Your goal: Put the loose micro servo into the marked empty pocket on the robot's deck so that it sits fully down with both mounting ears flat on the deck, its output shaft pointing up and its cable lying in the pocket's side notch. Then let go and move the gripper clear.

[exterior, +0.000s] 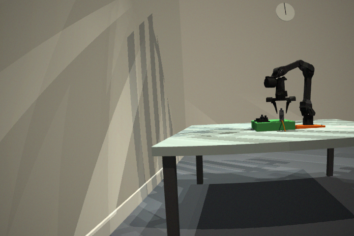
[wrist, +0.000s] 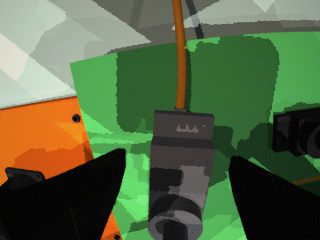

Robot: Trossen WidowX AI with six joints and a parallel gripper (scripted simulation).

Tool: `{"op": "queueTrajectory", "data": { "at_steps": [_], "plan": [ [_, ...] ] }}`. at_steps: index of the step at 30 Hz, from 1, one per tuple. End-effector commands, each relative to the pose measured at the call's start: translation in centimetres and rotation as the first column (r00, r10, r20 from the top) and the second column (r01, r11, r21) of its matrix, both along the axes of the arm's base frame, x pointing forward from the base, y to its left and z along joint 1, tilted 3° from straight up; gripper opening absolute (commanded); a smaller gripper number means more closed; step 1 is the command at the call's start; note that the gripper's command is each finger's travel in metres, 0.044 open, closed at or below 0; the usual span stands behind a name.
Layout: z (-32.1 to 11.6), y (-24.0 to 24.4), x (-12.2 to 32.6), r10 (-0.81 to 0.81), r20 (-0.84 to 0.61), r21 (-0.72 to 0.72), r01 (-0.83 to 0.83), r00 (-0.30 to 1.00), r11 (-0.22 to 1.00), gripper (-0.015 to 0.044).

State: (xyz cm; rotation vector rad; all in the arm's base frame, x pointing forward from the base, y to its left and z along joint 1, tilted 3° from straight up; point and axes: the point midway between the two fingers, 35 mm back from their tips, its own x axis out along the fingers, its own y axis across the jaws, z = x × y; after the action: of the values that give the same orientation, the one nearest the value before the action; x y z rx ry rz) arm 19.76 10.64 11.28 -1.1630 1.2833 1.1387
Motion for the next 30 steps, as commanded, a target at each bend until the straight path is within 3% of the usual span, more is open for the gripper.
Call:
{"op": "queueTrajectory", "data": {
  "at_steps": [1, 3, 8, 12, 18, 30],
  "plan": [
    [0.0, -0.1, 0.1, -0.001, 0.003, -0.005, 0.001, 1.000, 1.000, 0.0177],
    [0.0, -0.1, 0.1, -0.001, 0.003, -0.005, 0.001, 1.000, 1.000, 0.0125],
    [0.0, -0.1, 0.1, -0.001, 0.003, -0.005, 0.001, 1.000, 1.000, 0.0092],
    [0.6, 0.0, 0.1, -0.001, 0.003, -0.005, 0.001, 1.000, 1.000, 0.0000],
    [2.9, -0.2, -0.4, -0.001, 0.003, -0.005, 0.001, 1.000, 1.000, 0.0000],
    [3.0, -0.5, -0.9, -0.001, 0.002, -0.005, 0.001, 1.000, 1.000, 0.0000]
  ]
}}
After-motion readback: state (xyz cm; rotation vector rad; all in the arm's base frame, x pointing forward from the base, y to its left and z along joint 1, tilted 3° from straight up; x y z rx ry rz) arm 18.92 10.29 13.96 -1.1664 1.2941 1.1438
